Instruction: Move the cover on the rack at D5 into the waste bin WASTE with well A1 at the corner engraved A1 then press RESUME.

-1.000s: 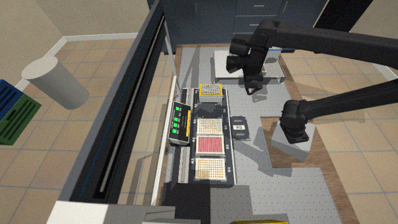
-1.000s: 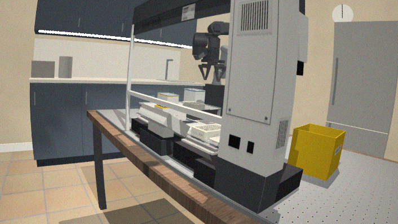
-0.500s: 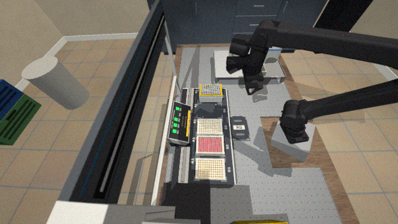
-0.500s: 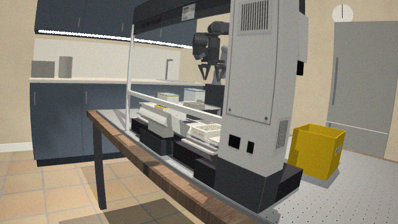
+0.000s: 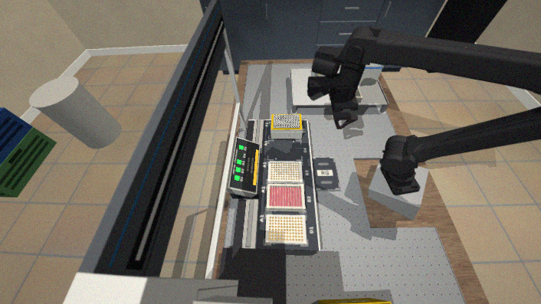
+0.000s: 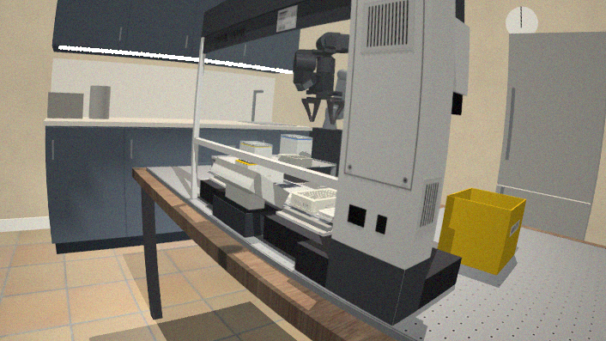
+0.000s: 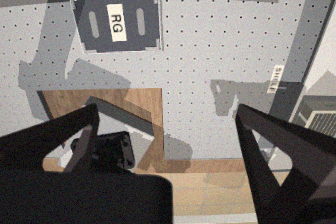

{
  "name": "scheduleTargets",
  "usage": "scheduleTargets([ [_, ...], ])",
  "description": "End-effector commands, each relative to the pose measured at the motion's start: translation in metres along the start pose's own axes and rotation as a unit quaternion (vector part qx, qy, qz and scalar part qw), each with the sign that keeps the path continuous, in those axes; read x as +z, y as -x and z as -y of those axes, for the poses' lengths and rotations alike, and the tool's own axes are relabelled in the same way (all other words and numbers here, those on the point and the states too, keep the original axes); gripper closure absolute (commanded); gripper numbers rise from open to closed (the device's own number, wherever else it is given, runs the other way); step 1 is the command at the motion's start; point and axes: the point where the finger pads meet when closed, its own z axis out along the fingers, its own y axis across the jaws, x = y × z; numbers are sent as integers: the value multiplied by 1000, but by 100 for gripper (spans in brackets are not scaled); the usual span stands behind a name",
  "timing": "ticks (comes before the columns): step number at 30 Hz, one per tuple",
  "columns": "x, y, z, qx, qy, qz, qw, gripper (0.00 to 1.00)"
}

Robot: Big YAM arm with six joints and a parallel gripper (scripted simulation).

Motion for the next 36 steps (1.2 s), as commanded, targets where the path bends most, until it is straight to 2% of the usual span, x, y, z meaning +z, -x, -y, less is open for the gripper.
scheduleTargets([
  [1,-28,18,9,-2,-17,37,999,0],
  [6,-28,18,9,-2,-17,37,999,0],
  [13,-25,19,50,-2,-21,31,999,0],
  [15,-25,19,50,-2,-21,31,999,0],
  [27,-24,18,111,-3,-25,26,999,0],
  [32,-25,20,105,-12,-20,26,999,0],
  [33,-30,19,101,-15,-27,32,999,0],
  [36,-31,16,104,-9,-29,31,999,0],
])
